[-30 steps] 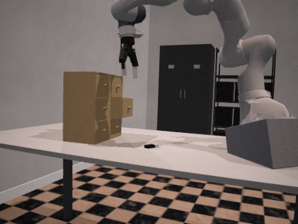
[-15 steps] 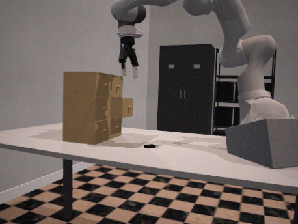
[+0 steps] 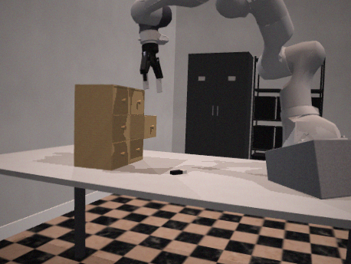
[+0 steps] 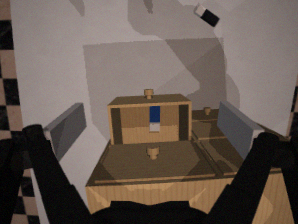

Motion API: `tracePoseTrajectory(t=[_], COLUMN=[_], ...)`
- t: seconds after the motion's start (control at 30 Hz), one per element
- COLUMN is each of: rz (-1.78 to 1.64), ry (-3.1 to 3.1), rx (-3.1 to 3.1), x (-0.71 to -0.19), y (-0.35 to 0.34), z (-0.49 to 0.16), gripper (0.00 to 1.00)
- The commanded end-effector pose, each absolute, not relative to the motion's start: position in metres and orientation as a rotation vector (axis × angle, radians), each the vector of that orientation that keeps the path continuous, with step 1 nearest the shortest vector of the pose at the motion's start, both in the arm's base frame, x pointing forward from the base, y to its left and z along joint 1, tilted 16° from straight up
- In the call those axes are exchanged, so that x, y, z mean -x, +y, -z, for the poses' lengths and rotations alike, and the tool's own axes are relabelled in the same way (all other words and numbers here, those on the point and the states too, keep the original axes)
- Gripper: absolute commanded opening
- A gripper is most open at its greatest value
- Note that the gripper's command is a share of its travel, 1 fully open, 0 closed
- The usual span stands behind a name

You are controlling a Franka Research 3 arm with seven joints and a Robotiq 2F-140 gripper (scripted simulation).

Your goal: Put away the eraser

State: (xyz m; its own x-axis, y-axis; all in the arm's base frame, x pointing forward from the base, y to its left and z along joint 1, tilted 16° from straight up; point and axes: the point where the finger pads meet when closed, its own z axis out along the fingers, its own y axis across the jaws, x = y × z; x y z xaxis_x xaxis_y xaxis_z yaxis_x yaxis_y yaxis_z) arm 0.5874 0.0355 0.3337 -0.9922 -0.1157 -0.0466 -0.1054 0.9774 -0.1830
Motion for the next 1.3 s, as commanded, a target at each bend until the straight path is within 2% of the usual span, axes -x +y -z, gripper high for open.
tracePoseTrajectory(t=[0.0, 0.53, 1.27], rz=[0.275, 0.278, 0.307], ry=[3.070, 3.059, 2.931], rx=[0.163, 0.169, 0.240], x=[-0.587, -0.579, -0.472], y=[0.036, 0.036, 0.037], z=[-0.332, -0.338, -0.411], gripper=[1.00, 1.00, 1.00])
